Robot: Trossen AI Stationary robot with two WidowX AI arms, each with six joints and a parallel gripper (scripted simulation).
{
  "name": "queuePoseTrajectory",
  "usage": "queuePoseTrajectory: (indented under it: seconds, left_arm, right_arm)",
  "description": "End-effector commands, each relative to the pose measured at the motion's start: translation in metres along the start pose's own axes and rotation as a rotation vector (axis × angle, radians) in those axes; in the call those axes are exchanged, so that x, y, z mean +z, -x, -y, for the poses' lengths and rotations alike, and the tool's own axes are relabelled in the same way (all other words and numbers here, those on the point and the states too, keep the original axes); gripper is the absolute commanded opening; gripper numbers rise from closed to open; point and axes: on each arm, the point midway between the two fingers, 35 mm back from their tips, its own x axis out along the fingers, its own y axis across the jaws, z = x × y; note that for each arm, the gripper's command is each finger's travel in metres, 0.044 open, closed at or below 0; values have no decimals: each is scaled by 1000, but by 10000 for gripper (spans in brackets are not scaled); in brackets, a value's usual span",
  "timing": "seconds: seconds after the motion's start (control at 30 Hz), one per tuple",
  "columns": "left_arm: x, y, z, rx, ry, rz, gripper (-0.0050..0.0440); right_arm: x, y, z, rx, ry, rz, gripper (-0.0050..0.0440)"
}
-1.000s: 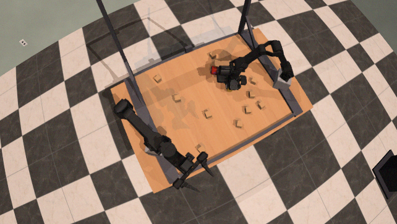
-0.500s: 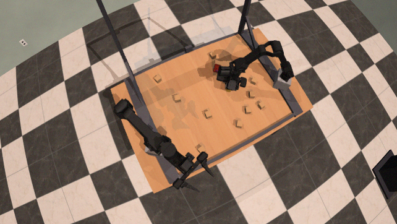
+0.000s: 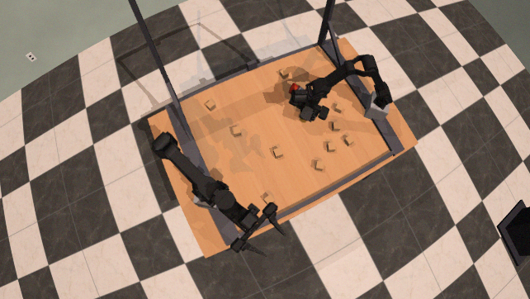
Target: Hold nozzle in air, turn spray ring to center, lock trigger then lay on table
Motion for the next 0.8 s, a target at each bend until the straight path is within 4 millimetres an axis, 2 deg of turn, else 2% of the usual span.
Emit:
queuePoseTrajectory:
  seconds: [0.0,0.13,0.23,0.33,0.4,0.43,0.7,0.77]
  left_arm:
    - [4,8,9,-29,-80,-2,170]
    - [4,8,9,-28,-147,-8,170]
    - [4,8,9,-28,-114,-5,170]
    - [4,8,9,-27,-214,-16,170]
    - [4,8,9,-27,-166,-11,170]
    - [5,8,9,-28,-231,-17,170]
    - [5,7,9,-27,-363,-33,170]
    - [5,7,9,-26,-330,-30,170]
  right_arm:
    - [7,1,-1,3,0,18,406]
    - [7,1,-1,3,0,18,406]
    - [7,1,-1,3,0,18,406]
    - [7,1,-1,3,0,18,406]
    - [7,1,-1,3,0,18,406]
    - [7,1,-1,3,0,18,406]
    - [7,1,-1,3,0,18,406]
    - [7,1,-1,3,0,18,406]
